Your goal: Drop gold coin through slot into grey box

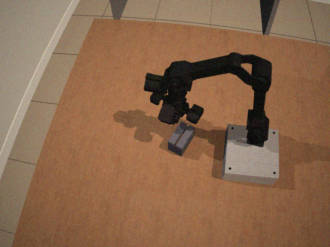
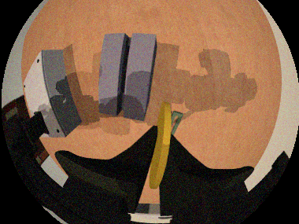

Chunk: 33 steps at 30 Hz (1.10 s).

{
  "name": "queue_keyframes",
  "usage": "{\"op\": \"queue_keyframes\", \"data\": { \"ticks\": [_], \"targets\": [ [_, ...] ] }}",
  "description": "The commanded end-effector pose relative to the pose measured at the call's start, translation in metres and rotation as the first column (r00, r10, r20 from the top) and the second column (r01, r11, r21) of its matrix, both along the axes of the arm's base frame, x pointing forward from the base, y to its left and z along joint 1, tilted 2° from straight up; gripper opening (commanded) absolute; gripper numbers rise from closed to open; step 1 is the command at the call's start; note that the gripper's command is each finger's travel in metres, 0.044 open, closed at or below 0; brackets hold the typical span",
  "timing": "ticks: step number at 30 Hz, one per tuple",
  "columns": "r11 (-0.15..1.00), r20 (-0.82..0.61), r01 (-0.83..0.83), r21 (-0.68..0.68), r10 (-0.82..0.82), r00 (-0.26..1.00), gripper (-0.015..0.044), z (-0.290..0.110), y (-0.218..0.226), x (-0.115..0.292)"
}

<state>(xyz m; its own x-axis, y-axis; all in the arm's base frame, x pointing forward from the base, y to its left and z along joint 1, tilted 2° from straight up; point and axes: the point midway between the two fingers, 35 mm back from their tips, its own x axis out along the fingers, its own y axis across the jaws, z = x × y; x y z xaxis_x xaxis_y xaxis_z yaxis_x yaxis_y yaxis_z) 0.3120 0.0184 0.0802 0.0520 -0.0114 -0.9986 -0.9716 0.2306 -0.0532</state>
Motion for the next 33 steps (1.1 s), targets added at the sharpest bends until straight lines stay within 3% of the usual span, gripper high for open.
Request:
{"op": "queue_keyframes", "data": {
  "ticks": [1,20,33],
  "targets": [
    [1.000,-0.003,0.004,-0.002,-0.004,1.000,0.0000,-0.002,0.009,-0.006],
    [1.000,-0.005,0.004,0.001,-0.004,1.000,0.0000,-0.005,0.047,-0.034],
    [1.000,-0.004,-0.001,0.006,0.001,1.000,0.0000,-0.004,0.046,-0.031]
  ]
}}
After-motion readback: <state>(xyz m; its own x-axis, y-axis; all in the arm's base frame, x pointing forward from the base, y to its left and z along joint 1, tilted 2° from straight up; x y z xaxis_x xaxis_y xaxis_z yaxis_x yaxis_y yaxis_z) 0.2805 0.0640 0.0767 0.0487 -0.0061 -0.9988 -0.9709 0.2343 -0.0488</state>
